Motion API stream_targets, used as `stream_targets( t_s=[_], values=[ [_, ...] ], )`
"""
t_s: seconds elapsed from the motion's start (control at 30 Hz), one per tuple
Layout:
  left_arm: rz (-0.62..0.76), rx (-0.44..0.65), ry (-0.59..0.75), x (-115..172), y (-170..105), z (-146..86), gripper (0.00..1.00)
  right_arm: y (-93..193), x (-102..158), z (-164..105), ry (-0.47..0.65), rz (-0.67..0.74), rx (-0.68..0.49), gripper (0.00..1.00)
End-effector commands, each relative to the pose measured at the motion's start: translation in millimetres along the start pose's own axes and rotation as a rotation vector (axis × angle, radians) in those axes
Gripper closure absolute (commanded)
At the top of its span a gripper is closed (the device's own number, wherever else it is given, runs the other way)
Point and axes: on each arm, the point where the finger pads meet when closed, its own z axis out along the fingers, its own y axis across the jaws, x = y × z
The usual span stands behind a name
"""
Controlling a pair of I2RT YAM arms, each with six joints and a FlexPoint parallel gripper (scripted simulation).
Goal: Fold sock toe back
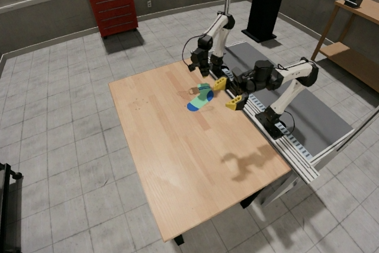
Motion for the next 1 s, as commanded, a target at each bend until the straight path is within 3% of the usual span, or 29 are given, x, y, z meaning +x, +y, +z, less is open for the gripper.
stream_targets(
  t_s=[0.0,0.07,0.1,0.33,0.43,0.57,0.7,0.97],
  values=[
    [-0.001,-0.002,-0.016,-6.2,0.8,-1.5,0.00,-2.1,-2.9,-5.0,-0.017,0.024,-0.007,0.66],
    [-0.001,-0.002,-0.016,-6.2,0.8,-1.5,0.00,1.8,-5.9,-8.9,-0.032,0.018,-0.018,0.66],
    [-0.001,-0.002,-0.016,-6.2,0.8,-1.5,0.00,-0.2,-5.7,15.2,-0.016,0.018,-0.001,0.66],
    [-0.001,-0.002,-0.016,-6.2,0.8,-1.5,0.00,-0.5,-6.8,43.3,-0.025,0.013,-0.007,0.66],
    [-0.001,-0.002,-0.016,-6.2,0.8,-1.5,0.00,-6.1,0.3,41.8,0.006,0.015,0.017,0.66],
    [-0.001,-0.002,-0.016,-6.2,0.8,-1.5,0.00,-1.9,-7.8,63.9,-0.028,0.016,-0.011,0.66],
    [-0.001,-0.002,-0.016,-6.2,0.8,-1.5,0.00,2.7,-12.2,49.0,-0.028,0.018,-0.014,0.66],
    [-0.001,-0.002,-0.016,-6.2,0.8,-1.5,0.00,-4.0,-4.7,55.7,-0.007,0.018,0.003,0.66]
  ],
)
